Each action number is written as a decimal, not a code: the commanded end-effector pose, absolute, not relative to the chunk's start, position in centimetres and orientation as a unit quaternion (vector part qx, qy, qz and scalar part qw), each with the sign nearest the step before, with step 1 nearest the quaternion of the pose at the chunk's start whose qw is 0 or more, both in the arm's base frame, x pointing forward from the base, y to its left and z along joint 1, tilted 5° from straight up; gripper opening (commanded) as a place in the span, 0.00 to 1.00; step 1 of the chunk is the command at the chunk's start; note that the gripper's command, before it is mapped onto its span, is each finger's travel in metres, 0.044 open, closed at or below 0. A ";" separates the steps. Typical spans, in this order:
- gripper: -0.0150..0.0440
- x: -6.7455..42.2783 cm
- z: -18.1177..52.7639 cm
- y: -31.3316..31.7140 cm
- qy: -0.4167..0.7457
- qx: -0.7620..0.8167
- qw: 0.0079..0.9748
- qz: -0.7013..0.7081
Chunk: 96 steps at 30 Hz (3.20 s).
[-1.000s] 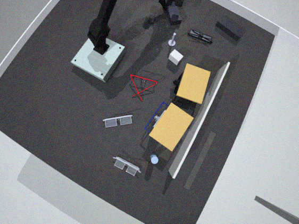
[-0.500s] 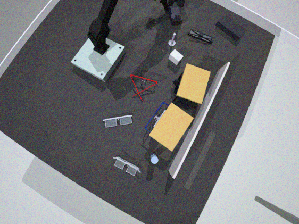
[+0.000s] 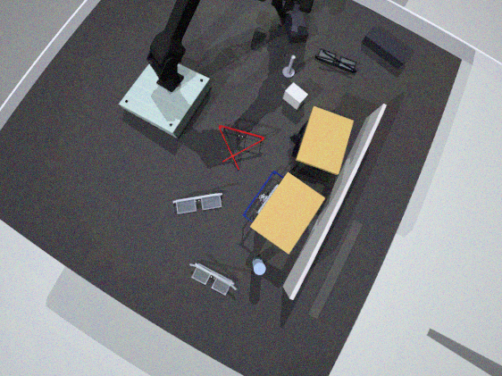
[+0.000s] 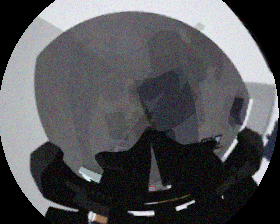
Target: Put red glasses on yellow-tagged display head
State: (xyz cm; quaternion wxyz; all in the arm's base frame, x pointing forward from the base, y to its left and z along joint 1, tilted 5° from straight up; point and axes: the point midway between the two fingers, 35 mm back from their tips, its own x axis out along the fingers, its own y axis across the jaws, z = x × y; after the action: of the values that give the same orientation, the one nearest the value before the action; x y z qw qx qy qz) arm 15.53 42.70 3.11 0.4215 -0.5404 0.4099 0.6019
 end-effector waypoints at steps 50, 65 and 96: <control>0.59 25.5 9.8 30.5 0.512 -0.435 0.565 0.479; 0.59 30.8 7.1 5.7 0.673 -0.210 0.670 0.234; 0.46 26.0 4.8 -3.6 0.715 -0.096 0.682 0.123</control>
State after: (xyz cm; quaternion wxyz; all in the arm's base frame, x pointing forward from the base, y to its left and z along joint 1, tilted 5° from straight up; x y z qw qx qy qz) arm 26.22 -3.66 5.38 0.6847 -0.0975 0.7115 0.1245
